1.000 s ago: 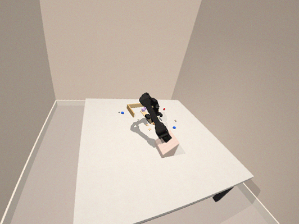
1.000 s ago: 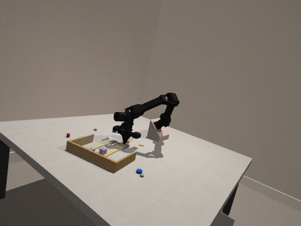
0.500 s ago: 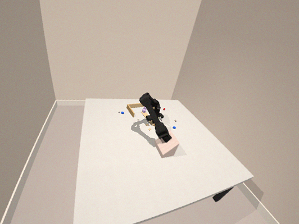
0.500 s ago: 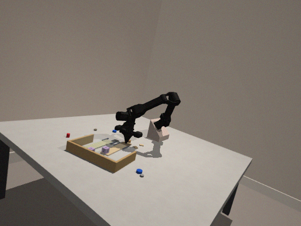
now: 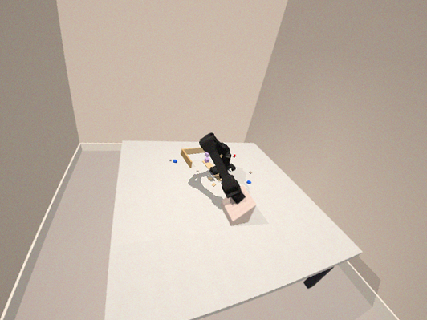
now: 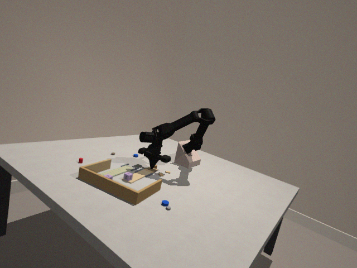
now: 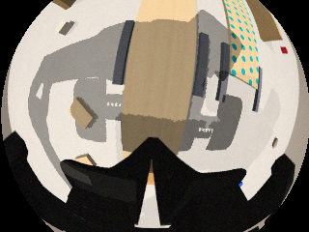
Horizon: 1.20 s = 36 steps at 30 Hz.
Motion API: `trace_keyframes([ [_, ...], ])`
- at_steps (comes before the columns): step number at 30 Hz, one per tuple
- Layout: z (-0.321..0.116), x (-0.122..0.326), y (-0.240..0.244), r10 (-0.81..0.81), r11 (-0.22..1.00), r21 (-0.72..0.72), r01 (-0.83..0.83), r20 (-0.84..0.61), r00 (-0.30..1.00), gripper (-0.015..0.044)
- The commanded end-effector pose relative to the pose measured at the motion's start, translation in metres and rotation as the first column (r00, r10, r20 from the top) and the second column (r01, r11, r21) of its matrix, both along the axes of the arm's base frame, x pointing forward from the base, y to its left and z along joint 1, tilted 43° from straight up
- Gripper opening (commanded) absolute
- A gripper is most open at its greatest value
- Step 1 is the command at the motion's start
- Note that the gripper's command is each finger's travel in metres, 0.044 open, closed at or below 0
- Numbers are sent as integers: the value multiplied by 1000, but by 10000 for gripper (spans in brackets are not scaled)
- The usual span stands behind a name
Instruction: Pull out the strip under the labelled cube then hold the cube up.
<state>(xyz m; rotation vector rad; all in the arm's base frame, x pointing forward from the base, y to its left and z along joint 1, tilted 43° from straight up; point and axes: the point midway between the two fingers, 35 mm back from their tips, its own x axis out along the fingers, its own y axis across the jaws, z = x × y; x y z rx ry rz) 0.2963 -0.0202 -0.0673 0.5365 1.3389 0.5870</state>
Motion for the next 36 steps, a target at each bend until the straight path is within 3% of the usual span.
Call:
trace_keyframes([
  [1,-5,-14,4,14,1000,0,-14,-26,1000,0],
  [36,-12,-64,6,14,1000,0,-14,-29,999,0],
])
